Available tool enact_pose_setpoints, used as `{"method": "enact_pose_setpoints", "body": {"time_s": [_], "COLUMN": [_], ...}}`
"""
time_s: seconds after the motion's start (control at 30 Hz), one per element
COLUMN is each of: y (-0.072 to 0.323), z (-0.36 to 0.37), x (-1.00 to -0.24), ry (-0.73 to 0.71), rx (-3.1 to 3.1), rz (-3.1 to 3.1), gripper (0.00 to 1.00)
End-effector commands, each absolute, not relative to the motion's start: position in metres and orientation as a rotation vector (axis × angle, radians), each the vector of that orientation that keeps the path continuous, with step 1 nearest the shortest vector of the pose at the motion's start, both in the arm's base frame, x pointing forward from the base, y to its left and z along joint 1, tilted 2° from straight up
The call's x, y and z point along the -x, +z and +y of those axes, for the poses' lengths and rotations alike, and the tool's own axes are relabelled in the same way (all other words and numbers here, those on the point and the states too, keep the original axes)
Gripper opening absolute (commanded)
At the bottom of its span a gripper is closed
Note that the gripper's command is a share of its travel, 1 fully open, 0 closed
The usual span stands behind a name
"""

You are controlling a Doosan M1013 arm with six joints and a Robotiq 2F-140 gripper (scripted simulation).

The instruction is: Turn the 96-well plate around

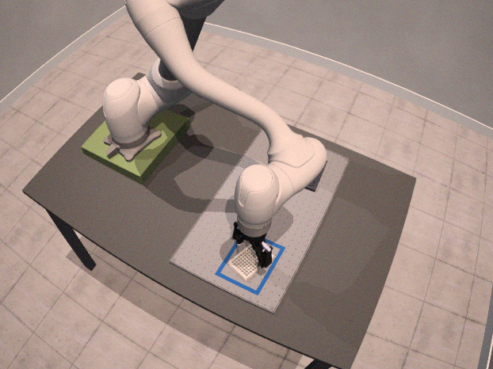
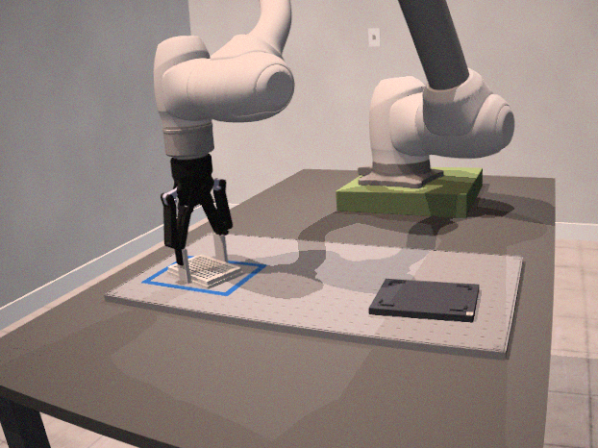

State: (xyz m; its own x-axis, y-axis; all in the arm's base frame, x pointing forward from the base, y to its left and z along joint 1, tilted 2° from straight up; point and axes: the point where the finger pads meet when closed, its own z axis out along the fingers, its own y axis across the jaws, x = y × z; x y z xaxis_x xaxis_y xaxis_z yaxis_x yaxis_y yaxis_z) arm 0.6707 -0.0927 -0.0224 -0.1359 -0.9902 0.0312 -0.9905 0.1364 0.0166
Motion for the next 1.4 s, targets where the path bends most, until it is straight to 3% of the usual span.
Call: {"method": "enact_pose_setpoints", "body": {"time_s": [0.0,1.37], "y": [-0.019,0.04], "z": [-0.093,-0.091], "x": [-0.671,-0.672], "ry": [0.012,0.012], "rx": [-2.042,-2.042], "rz": [-2.342,-2.342], "gripper": [0.0,0.0]}}
